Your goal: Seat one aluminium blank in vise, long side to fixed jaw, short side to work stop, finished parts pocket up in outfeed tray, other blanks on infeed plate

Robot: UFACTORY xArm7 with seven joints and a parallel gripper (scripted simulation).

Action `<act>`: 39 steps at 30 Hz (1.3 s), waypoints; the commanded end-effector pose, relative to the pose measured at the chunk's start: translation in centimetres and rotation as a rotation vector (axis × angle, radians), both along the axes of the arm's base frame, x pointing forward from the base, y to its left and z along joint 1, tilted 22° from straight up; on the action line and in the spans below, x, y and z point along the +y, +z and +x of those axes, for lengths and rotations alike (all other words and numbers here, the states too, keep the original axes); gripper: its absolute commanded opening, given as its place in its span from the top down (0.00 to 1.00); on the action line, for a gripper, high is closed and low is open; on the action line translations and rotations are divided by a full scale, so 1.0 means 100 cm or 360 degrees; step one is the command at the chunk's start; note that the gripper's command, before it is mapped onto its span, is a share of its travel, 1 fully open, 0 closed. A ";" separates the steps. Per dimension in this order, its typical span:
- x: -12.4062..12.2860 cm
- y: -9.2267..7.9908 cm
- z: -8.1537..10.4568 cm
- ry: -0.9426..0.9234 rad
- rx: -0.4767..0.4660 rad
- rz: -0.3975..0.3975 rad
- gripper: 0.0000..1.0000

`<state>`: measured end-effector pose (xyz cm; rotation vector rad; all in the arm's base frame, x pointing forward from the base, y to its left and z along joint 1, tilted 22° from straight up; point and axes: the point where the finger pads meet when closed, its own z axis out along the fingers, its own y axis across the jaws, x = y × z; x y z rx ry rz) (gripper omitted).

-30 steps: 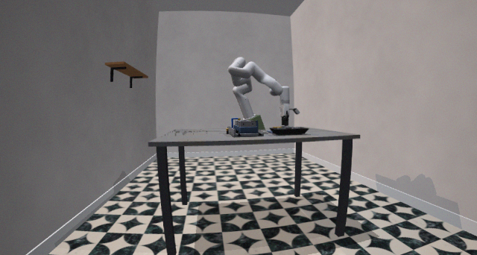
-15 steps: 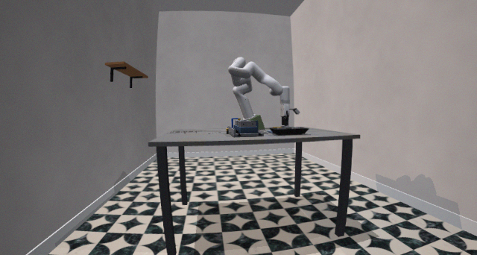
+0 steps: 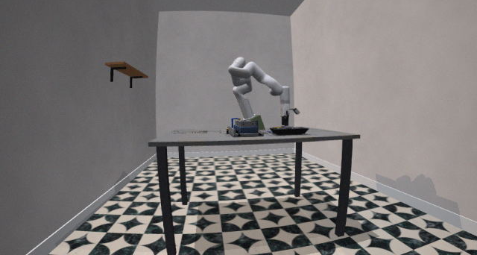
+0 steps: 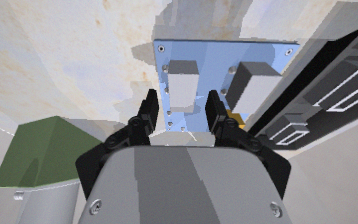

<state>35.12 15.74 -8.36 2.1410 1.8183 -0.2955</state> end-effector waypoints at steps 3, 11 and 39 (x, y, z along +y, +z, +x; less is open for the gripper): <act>0.001 0.000 0.001 0.0003 -0.0004 0.0004 0.31; 0.001 -0.002 0.001 0.0003 -0.0004 0.0004 0.31; -0.004 -0.012 0.002 0.0003 -0.0004 0.0004 0.31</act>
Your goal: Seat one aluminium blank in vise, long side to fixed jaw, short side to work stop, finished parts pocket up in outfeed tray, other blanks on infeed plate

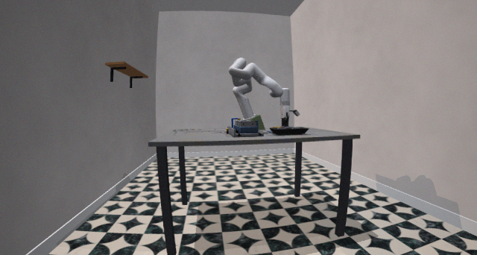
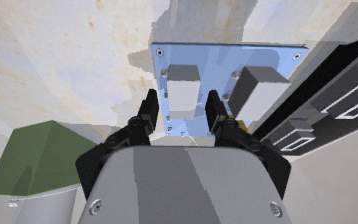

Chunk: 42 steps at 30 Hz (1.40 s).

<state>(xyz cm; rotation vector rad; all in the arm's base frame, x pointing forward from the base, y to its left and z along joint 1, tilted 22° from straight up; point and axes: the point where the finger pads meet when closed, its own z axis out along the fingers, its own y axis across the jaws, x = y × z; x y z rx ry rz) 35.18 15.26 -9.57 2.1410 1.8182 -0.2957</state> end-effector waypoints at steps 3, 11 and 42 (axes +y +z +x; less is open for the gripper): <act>0.001 -0.001 0.001 0.0003 -0.0004 0.0004 0.31; 0.001 -0.001 0.001 0.0003 -0.0004 0.0004 0.31; 0.001 -0.002 0.001 0.0003 -0.0004 0.0004 1.00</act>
